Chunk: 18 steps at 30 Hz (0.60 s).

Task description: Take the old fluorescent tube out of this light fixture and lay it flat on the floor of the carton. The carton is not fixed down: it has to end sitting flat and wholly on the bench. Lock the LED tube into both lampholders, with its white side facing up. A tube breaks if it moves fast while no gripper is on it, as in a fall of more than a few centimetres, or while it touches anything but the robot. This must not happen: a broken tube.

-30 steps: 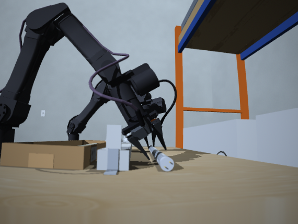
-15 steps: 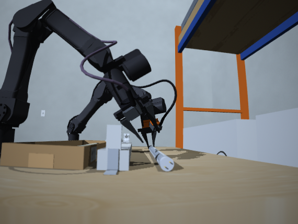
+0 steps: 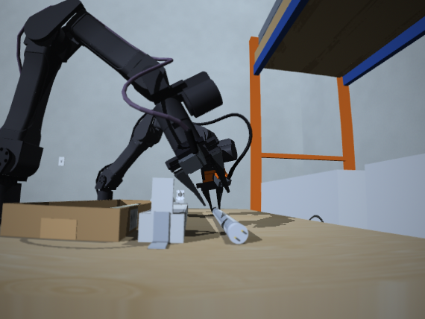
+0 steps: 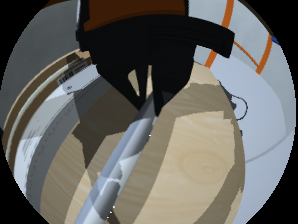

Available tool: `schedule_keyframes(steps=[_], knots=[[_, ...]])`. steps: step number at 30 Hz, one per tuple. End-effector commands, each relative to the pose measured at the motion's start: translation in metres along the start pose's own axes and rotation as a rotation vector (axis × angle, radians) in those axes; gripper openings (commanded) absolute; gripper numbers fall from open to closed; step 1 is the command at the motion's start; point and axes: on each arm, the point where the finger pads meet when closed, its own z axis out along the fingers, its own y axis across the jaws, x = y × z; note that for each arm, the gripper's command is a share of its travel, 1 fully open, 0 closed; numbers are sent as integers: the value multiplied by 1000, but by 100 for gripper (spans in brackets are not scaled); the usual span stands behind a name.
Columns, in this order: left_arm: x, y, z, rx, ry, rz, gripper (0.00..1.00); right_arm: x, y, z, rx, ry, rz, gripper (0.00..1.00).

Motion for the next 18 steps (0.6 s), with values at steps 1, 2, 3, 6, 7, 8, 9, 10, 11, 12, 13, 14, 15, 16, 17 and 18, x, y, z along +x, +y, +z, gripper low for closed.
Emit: schedule_keyframes(steps=[1, 2, 3, 6, 7, 8, 9, 10, 11, 12, 13, 14, 15, 16, 17, 18], knots=[[-4, 14, -22, -57, -37, -11, 11, -5, 0, -1, 98, 1, 7, 49], [-4, 14, -22, -57, -37, -11, 11, -4, 0, -1, 127, 2, 3, 49], [-4, 14, -22, -57, -37, -11, 11, -4, -1, -1, 162, -3, -4, 49], [-4, 14, -22, -57, -37, -11, 11, -6, -4, -2, 268, 4, 4, 49], [-4, 14, -22, -57, -37, -11, 11, -6, 0, -1, 282, 1, 3, 49], [-4, 14, -22, -57, -37, -11, 11, -6, 0, -1, 282, 1, 3, 49], [-4, 14, -22, -57, -37, -11, 11, -6, 0, -1, 282, 1, 3, 49], [-4, 14, -22, -57, -37, -11, 11, 2, 1, -1, 304, 10, -12, 49], [-4, 14, -22, -57, -37, -11, 11, 8, 3, -1, 335, 23, -26, 49], [-4, 14, -22, -57, -37, -11, 11, 8, 2, -2, 370, 24, -25, 49], [-4, 14, -22, -57, -37, -11, 11, 3, 3, -3, 398, 21, -15, 49], [-4, 14, -22, -57, -37, -11, 11, 2, 6, -2, 355, 8, -14, 49], [-4, 14, -22, -57, -37, -11, 11, 0, 20, 5, 305, 3, -16, 49], [-4, 14, -22, -57, -37, -11, 11, -1, 19, 5, 315, 2, -14, 49], [-4, 14, -22, -57, -37, -11, 11, -3, 20, 5, 333, 2, -10, 49], [-4, 14, -22, -57, -37, -11, 11, -4, 18, 4, 359, 4, -6, 49]])
